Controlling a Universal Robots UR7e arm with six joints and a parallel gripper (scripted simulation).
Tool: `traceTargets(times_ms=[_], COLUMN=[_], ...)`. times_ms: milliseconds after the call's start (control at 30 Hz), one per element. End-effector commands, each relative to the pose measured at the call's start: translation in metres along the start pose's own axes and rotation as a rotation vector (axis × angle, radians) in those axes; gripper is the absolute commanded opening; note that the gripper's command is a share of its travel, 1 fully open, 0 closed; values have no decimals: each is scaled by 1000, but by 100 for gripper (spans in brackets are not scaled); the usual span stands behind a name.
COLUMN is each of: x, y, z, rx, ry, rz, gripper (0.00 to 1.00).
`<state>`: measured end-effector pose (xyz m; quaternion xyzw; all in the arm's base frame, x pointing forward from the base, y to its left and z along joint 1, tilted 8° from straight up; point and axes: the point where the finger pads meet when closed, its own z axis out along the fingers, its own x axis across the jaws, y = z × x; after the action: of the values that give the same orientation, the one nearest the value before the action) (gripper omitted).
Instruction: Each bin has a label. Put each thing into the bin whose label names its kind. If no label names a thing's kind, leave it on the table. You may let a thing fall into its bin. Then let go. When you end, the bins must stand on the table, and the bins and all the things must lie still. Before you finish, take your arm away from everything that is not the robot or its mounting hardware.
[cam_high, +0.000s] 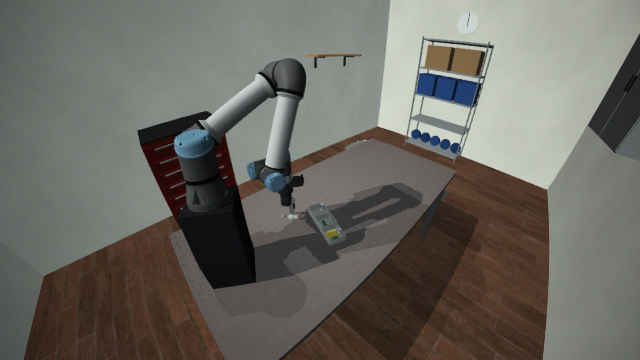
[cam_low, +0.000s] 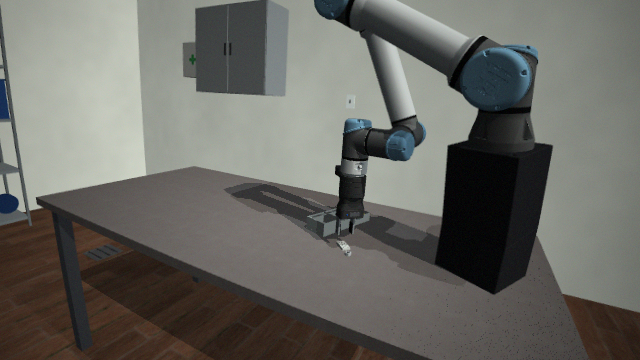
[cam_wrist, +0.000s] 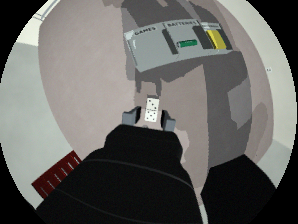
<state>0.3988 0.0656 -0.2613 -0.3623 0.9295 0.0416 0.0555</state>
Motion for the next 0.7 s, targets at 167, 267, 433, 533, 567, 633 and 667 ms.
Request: traceTargets(times_ms=[167,267,433,533,567,633,667], x=[-1,-1,-1,-1,-1,-1,-1], y=[-1,-1,-1,-1,-1,-1,-1], z=[31,31,34,38,39,42,43], rx=[1,1,1,1,1,1,1], ry=[-1,-1,-1,-1,-1,-1,-1], rz=[0,0,0,0,0,0,0], gripper=[79,79,79,79,79,79,79])
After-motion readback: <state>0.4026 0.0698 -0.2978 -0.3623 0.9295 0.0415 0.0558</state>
